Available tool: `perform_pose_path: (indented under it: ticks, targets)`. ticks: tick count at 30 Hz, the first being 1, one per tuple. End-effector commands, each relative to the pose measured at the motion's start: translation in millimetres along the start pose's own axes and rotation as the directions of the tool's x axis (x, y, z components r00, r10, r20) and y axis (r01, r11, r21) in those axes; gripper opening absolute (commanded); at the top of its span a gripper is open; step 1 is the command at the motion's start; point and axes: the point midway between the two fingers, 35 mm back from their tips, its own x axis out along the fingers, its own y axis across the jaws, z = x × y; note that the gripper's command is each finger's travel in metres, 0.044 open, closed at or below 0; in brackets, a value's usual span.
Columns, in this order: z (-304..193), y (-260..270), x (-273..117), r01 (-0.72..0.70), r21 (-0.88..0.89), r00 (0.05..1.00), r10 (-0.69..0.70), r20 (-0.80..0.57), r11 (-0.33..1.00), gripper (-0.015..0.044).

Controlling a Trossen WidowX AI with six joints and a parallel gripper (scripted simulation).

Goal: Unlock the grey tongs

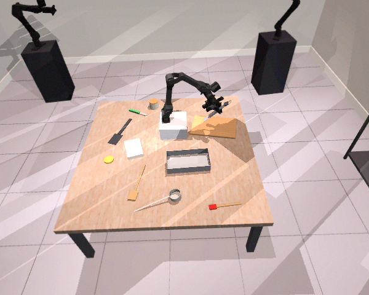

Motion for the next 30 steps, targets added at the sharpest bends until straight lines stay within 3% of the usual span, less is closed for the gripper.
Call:
perform_pose_path:
  ticks: [1,15,30]
  targets:
    - [-3.9,-0.6,2.9,0.009,0.009,0.999,-0.009,0.047,1.0,-0.015]
    - [4.3,3.5,16.4,0.02,0.018,0.951,-0.025,0.309,1.0,-0.015]
    - [13.4,13.3,16.2,0.007,0.078,0.817,-0.051,0.575,0.997,-0.015]
